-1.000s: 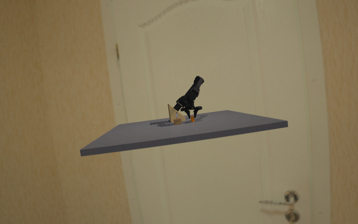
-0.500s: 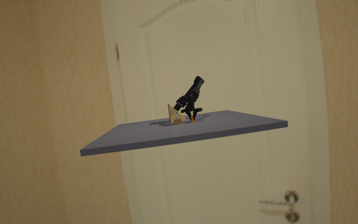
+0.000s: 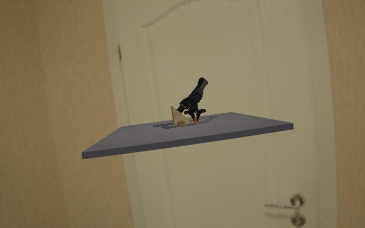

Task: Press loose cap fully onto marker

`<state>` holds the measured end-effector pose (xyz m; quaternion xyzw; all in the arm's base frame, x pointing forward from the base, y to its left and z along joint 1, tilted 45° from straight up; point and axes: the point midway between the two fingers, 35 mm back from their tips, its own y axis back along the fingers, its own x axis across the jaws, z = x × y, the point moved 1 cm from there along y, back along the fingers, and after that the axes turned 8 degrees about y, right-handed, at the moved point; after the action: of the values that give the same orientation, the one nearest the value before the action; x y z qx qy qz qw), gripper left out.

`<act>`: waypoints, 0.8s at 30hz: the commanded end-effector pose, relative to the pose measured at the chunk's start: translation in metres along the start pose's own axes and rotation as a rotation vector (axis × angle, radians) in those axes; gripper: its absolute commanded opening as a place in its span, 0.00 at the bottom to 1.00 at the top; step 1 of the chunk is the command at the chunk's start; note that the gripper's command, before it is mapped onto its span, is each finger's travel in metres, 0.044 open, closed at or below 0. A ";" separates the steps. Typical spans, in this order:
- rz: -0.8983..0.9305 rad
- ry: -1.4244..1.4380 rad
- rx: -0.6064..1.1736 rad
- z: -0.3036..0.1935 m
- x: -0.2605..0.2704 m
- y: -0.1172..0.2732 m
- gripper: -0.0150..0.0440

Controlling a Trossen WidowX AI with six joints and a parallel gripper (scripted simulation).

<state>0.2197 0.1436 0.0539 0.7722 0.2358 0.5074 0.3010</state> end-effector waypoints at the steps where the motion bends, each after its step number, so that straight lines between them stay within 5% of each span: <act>1: 0.005 0.005 -0.005 0.001 0.001 0.006 0.25; 24: -0.008 0.004 0.019 -0.002 0.000 0.052 0.25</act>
<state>0.2210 0.1118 0.0845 0.7734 0.2449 0.5030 0.2979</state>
